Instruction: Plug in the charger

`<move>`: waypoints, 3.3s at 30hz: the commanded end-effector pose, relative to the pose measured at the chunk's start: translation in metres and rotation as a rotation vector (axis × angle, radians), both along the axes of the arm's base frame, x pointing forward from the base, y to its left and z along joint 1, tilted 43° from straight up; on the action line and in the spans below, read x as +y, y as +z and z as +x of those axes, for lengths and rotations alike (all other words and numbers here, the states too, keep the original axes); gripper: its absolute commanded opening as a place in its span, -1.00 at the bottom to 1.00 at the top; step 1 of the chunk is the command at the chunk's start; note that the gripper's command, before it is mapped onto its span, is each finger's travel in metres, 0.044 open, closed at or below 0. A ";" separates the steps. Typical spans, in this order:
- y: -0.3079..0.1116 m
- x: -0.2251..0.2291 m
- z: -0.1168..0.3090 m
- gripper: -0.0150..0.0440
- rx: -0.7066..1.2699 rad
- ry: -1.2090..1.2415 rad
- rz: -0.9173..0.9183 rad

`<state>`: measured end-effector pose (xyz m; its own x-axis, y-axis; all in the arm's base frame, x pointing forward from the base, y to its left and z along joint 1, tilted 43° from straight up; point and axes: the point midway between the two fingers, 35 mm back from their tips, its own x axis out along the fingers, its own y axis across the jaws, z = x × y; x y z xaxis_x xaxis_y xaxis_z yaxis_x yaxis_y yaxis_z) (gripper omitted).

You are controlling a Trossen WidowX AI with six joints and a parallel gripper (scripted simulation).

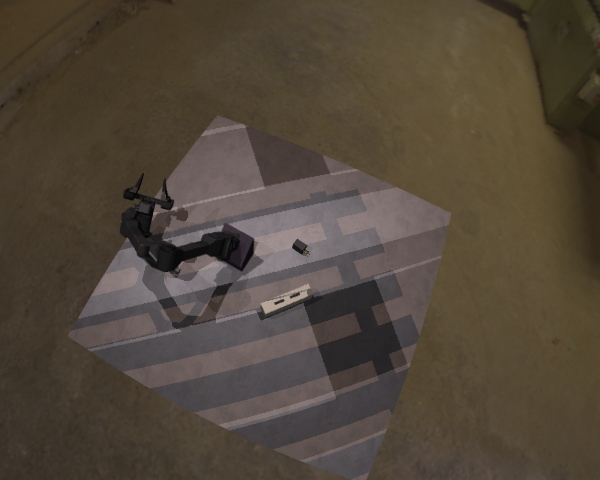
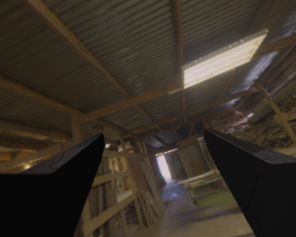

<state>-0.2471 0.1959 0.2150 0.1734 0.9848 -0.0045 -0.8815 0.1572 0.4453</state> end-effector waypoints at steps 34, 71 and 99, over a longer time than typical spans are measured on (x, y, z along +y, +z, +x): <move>-0.042 0.048 0.052 1.00 -0.082 -0.268 -0.283; -0.098 0.106 0.139 1.00 -0.081 -0.612 -0.562; -0.138 0.117 0.244 1.00 -0.092 -0.901 -0.802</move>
